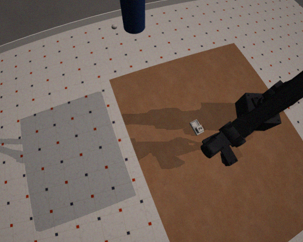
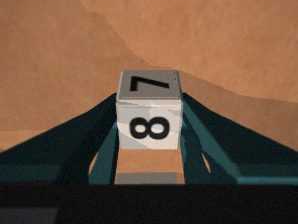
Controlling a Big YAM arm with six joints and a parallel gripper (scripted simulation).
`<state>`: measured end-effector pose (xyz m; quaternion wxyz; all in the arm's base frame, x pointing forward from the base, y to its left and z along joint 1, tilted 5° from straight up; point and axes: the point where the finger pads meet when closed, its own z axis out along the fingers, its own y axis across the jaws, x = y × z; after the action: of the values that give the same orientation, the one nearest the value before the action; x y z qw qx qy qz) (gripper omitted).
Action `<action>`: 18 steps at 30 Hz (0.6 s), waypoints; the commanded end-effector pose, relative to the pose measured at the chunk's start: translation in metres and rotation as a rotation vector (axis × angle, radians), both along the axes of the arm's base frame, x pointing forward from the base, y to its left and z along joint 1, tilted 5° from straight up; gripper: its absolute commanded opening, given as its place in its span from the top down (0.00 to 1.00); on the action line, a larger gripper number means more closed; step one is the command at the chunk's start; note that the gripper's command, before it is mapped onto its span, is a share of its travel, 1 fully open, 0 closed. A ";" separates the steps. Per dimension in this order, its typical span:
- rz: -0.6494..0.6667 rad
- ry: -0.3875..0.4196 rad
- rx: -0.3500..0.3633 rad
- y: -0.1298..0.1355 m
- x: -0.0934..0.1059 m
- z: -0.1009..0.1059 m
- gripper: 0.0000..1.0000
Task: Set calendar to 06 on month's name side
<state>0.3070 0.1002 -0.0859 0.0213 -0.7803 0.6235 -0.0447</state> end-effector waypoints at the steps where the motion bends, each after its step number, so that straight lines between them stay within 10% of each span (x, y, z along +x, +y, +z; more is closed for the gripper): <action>1: -0.001 0.006 0.001 -0.005 -0.001 -0.006 0.74; 11: -0.003 -0.005 0.005 -0.004 0.001 0.013 0.74; 18: 0.000 -0.041 0.020 0.011 0.013 0.068 0.74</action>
<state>0.2988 0.0973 -0.0560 0.0146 -0.7806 0.6235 -0.0405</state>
